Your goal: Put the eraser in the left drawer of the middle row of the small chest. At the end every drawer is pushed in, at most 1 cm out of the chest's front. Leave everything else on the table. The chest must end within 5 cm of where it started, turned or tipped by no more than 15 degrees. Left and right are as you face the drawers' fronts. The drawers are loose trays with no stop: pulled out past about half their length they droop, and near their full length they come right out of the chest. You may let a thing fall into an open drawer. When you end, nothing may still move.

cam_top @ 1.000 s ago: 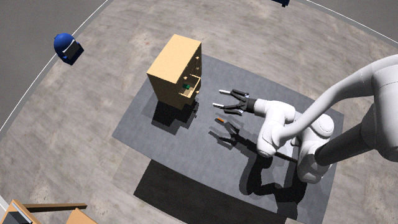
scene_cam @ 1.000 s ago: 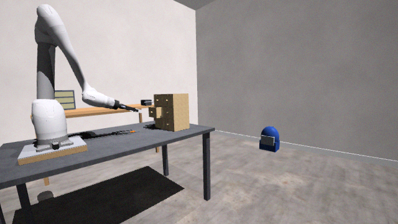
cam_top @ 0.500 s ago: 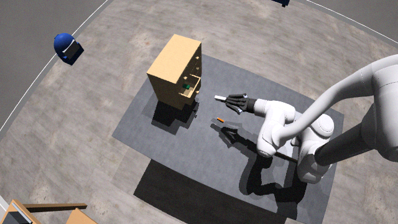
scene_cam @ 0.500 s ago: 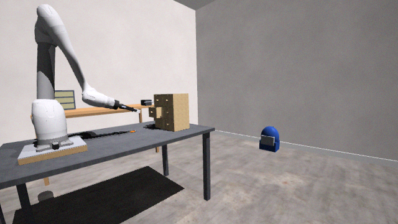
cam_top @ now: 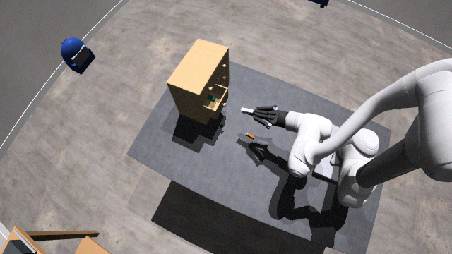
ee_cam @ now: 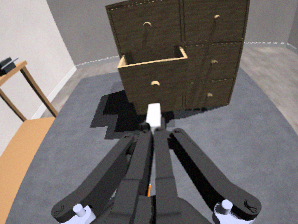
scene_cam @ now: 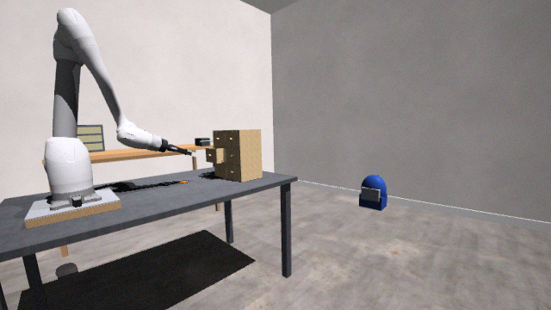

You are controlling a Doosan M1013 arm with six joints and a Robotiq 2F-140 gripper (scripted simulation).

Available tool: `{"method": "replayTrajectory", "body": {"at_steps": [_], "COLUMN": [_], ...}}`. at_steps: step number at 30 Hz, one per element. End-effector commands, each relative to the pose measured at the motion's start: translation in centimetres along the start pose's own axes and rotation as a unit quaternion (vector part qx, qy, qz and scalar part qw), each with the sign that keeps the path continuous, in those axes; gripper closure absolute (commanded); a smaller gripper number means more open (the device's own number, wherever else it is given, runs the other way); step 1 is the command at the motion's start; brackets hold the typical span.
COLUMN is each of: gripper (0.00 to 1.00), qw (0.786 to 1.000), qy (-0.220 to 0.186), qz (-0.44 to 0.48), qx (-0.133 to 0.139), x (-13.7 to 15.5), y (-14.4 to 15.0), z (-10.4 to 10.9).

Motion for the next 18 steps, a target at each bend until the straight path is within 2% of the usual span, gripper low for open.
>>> {"method": "replayTrajectory", "body": {"at_steps": [1, 12, 18], "gripper": [1.00, 1.00, 1.00], "qw": [1.000, 1.000, 1.000], "qy": [0.000, 0.000, 0.000], "qz": [0.000, 0.000, 0.000], "qx": [0.000, 0.000, 0.000], "x": [0.0, -0.2, -0.2], "y": [0.0, 0.0, 0.0], "z": [-0.6, -4.2, -5.0]}}
Point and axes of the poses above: the point where the finger pads meet when closed, its own z axis back along the fingers, its own y axis across the jaws, x = y × z, the point moved 7 cm from there along z, back along the fingers, and after that the axes turned 11 degrees about z, right-handed, at the moved point
